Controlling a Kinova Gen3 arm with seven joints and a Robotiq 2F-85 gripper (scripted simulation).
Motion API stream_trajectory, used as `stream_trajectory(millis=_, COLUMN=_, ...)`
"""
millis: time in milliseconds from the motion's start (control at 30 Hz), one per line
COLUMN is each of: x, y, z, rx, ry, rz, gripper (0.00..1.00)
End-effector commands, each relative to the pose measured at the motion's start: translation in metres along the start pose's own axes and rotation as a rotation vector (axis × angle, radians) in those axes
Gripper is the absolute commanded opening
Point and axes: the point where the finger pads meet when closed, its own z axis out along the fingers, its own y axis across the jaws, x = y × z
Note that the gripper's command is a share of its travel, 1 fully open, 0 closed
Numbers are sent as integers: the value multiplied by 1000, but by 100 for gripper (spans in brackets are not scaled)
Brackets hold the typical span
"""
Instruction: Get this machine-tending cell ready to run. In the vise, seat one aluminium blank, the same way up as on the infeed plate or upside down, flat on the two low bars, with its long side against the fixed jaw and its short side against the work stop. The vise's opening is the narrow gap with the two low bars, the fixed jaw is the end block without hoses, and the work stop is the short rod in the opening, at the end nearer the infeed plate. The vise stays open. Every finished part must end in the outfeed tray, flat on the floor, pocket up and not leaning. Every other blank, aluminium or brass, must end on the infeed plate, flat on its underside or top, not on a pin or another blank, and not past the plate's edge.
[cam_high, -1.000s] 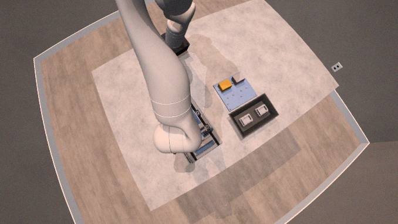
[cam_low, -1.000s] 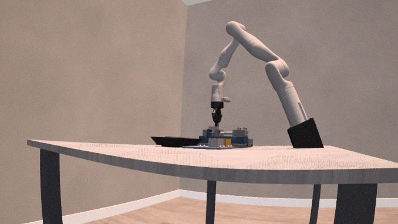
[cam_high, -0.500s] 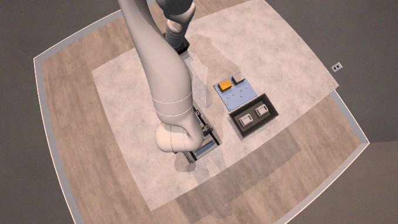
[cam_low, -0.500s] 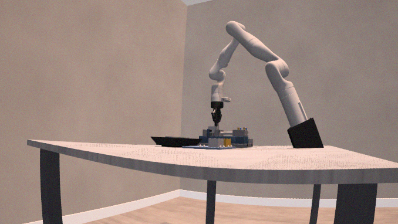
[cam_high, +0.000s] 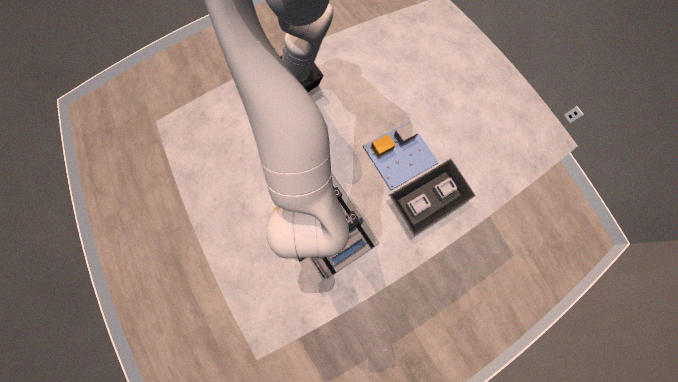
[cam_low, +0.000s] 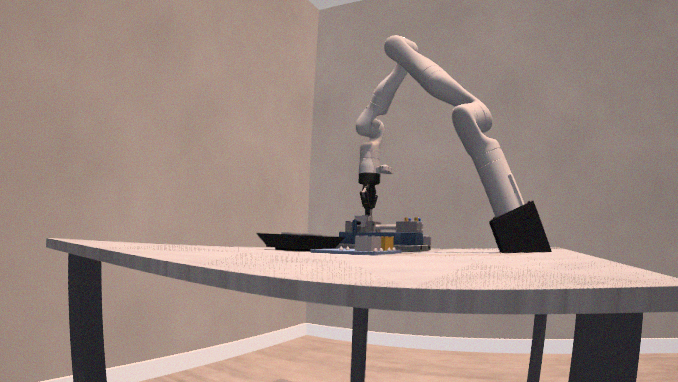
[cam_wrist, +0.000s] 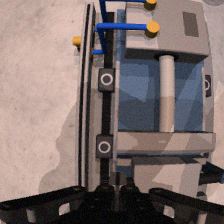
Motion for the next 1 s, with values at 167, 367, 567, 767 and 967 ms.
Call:
stream_trajectory(millis=167, x=-2, y=1, z=-2, rx=6, ry=-7, rz=9, gripper=0)
stream_trajectory(millis=367, x=-2, y=3, z=-2, rx=6, ry=-7, rz=9, gripper=0)
stream_trajectory(millis=567, x=-2, y=4, z=-2, rx=6, ry=-7, rz=9, gripper=0)
stream_trajectory(millis=767, x=-2, y=5, z=-2, rx=6, ry=-7, rz=9, gripper=0)
stream_trajectory(millis=967, x=-2, y=7, z=-2, rx=6, ry=-6, rz=9, gripper=0)
